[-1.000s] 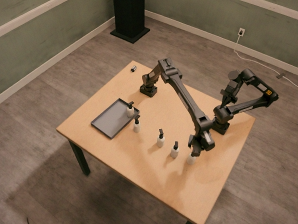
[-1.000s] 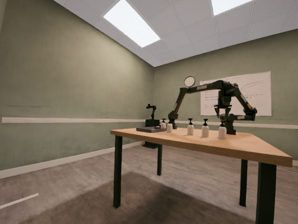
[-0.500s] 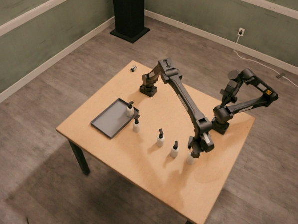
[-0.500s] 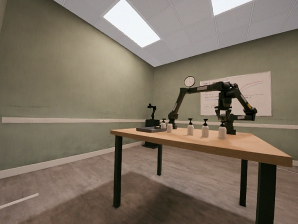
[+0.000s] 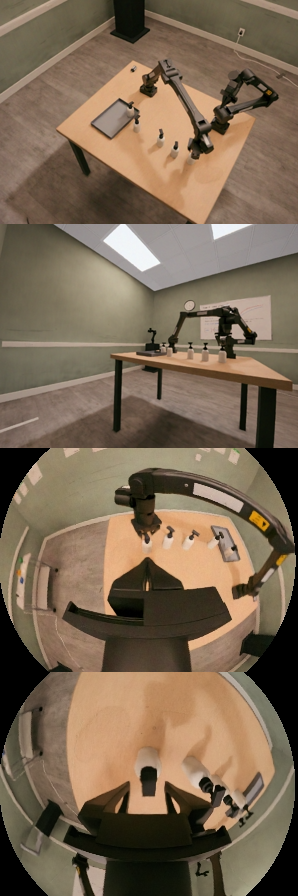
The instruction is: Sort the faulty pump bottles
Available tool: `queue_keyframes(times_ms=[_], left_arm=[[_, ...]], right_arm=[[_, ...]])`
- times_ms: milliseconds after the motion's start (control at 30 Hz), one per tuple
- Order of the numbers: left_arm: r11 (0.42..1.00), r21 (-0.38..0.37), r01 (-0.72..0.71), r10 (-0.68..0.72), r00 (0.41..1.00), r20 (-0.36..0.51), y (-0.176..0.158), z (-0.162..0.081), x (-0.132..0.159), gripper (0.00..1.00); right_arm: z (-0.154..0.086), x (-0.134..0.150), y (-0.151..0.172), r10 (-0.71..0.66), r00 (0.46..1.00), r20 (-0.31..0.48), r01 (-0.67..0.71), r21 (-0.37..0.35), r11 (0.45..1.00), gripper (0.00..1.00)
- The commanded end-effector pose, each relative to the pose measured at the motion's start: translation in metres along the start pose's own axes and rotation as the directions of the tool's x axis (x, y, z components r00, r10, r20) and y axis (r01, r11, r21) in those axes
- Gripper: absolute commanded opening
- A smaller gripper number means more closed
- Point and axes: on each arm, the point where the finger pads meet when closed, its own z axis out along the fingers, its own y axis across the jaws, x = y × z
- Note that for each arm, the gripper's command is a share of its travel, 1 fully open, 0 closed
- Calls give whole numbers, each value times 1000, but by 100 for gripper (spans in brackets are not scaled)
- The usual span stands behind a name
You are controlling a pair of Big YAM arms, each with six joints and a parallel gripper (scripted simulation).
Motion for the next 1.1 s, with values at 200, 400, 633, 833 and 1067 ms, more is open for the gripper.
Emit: queue_keyframes(times_ms=[200, 400, 633, 833, 1067], left_arm=[[1000, 4, 5, -5, 1000, 6, 1, -4, -1, 0], [1000, 4, 5, -5, 1000, 6, 1, -4, -1, 0], [1000, 4, 5, -5, 1000, 6, 1, -4, -1, 0], [1000, 4, 5, -5, 1000, 6, 1, -4, -1, 0], [1000, 4, 5, -5, 1000, 6, 1, -4, -1, 0]], right_arm=[[6, -6, 6, -1, 1000, 27, 1, -18, 1000, 51], [23, -3, 4, -1, 1000, 11, 1, -5, 1000, 51], [20, -6, 6, -1, 1000, 30, 1, -20, 1000, 51], [31, -6, 6, -1, 1000, 24, 1, -16, 1000, 47], [25, -6, 7, -1, 1000, 30, 1, -21, 1000, 41]])
